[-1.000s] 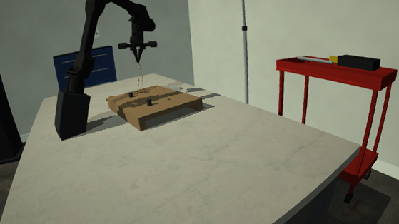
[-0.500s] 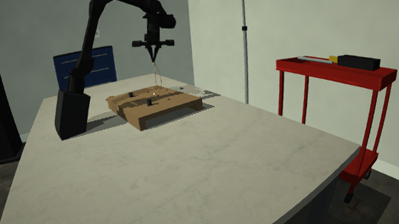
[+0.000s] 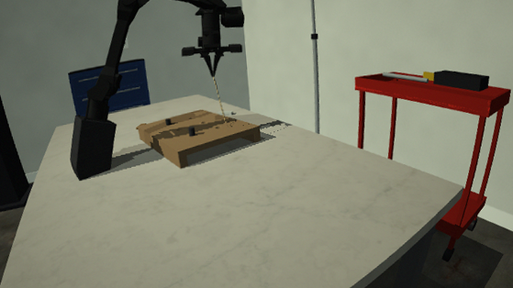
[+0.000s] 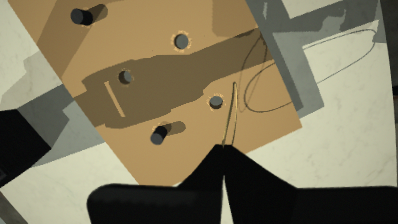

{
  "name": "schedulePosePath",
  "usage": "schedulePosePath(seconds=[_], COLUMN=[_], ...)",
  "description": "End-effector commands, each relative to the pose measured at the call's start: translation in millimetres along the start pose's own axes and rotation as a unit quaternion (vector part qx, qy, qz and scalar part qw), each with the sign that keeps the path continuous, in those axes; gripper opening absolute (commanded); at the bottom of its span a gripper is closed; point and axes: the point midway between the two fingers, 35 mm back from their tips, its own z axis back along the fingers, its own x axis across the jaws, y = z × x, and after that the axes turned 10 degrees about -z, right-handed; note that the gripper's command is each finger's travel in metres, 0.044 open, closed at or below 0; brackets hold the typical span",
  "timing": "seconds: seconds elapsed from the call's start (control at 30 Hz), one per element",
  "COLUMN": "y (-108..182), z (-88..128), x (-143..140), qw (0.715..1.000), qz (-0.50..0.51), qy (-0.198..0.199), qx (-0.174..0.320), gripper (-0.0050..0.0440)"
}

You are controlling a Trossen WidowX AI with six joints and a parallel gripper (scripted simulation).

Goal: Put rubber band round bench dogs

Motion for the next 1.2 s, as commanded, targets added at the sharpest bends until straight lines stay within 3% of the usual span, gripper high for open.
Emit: schedulePosePath(seconds=[0.0,0.27,0.53,1.17], y=[20,62,63,63], z=[12,25,24,-7], x=[-17,-34,-34,-27], qw=[1.0,0.999,0.999,0.999], qz=[0.009,0.011,0.011,0.01], qy=[0.011,0.03,0.031,0.031], qx=[-0.014,-0.019,-0.02,-0.018], gripper=[-0.005,-0.005,-0.005,-0.005])
